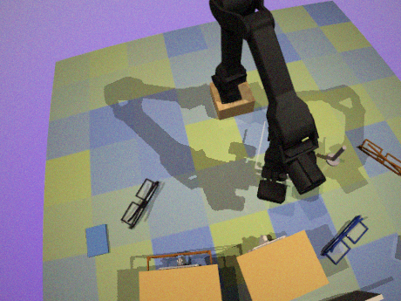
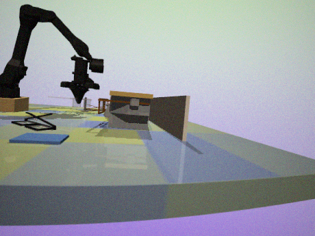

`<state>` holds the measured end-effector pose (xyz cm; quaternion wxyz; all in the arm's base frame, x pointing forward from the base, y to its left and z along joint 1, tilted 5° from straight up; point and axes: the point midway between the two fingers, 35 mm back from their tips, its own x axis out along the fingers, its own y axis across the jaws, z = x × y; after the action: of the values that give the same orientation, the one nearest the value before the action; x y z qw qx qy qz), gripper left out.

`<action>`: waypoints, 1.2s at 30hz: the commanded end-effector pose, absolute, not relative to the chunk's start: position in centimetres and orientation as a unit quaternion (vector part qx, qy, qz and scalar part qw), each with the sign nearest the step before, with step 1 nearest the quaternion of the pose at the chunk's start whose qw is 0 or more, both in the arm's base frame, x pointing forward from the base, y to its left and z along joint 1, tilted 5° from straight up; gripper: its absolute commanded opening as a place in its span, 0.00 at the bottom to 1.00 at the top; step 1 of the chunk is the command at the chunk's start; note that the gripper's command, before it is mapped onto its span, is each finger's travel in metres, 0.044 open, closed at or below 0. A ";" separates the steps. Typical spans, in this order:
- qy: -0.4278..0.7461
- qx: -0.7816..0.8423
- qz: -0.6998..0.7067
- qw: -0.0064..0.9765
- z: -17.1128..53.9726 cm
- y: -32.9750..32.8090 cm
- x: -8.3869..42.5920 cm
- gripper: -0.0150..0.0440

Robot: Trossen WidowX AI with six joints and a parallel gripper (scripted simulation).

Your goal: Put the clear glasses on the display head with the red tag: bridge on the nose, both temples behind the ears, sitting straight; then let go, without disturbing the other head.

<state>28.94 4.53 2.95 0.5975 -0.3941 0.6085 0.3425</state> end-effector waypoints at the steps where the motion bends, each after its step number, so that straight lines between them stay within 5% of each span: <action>1: 0.610 -0.396 0.343 0.595 2.4 4.4 28.8 0.25; 34: 0.610 -0.396 0.344 0.594 -0.6 4.1 28.4 0.25; 36: 0.609 -0.394 0.343 0.597 -0.3 4.2 28.6 0.34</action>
<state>28.52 4.16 -0.39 0.5963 -0.3943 0.6092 0.3433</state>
